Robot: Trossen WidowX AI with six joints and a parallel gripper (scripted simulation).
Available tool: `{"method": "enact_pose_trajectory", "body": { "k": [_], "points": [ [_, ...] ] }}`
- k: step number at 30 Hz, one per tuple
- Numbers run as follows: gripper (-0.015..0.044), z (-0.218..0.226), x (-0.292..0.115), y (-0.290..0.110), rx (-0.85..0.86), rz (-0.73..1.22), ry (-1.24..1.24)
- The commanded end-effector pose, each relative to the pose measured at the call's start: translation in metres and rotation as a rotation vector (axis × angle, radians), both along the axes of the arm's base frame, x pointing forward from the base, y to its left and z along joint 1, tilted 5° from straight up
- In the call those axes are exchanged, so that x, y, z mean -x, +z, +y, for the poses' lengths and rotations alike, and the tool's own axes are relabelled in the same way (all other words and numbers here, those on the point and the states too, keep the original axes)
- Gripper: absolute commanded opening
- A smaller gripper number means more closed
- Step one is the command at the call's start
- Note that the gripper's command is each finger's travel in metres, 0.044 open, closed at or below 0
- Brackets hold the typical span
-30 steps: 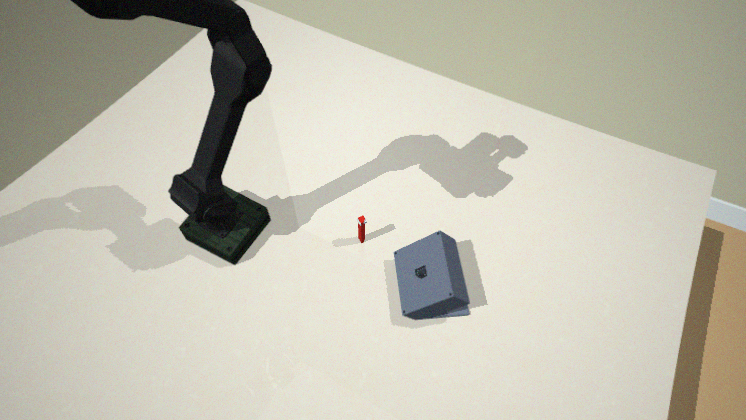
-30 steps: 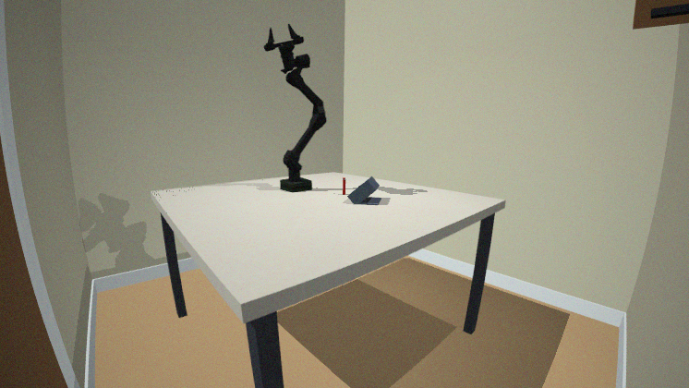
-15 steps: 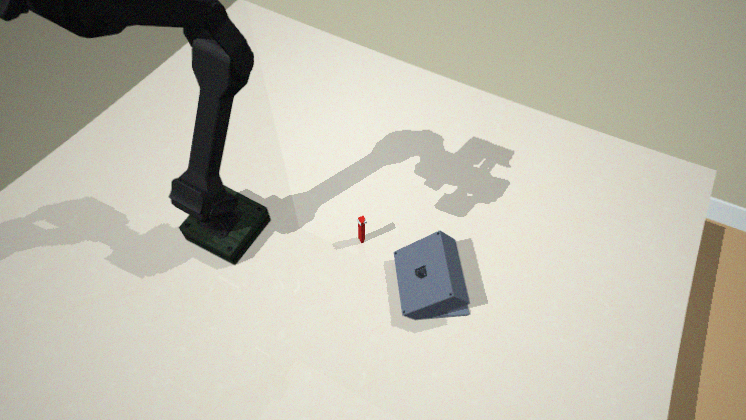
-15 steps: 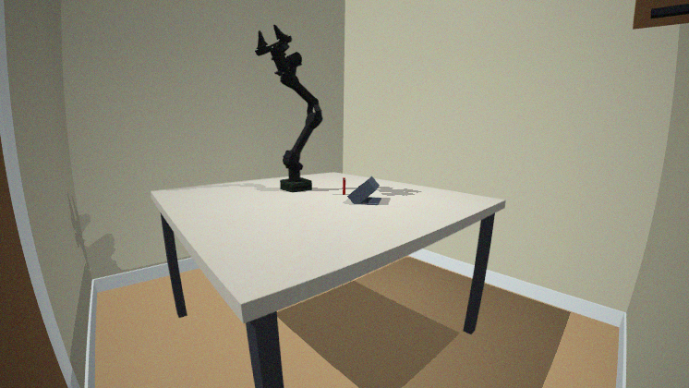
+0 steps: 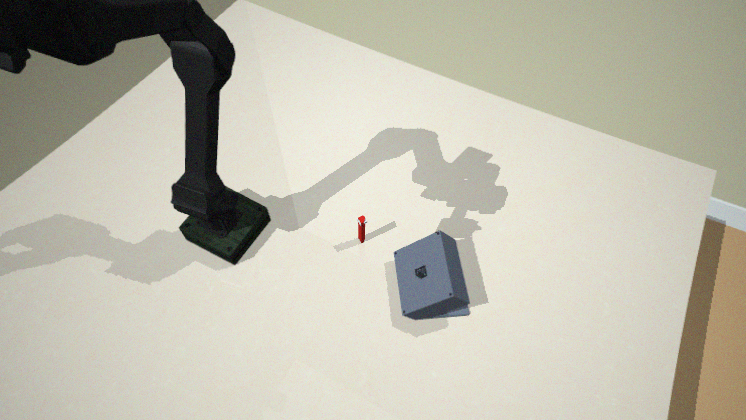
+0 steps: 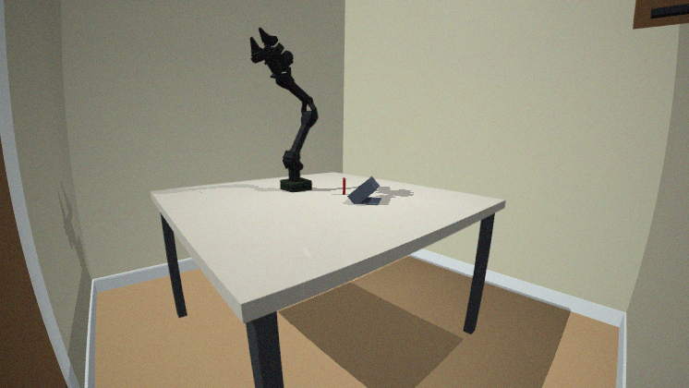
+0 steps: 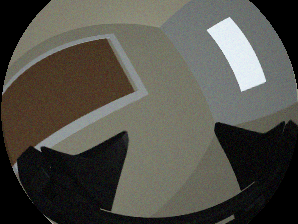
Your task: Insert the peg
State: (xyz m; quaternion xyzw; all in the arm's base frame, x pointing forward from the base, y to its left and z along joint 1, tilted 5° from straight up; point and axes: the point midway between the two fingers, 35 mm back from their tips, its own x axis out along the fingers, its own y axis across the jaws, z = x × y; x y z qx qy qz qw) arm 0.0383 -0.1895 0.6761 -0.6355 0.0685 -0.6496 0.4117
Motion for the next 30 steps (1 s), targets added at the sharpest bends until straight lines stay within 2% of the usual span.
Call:
{"method": "enact_pose_trajectory", "body": {
  "k": [1,30],
  "points": [
    [0.0440,-0.017,-0.012,-0.014,-0.076,-0.030,0.083],
    [0.0440,-0.062,-0.128,-0.105,-0.541,-0.105,0.598]
  ]
}}
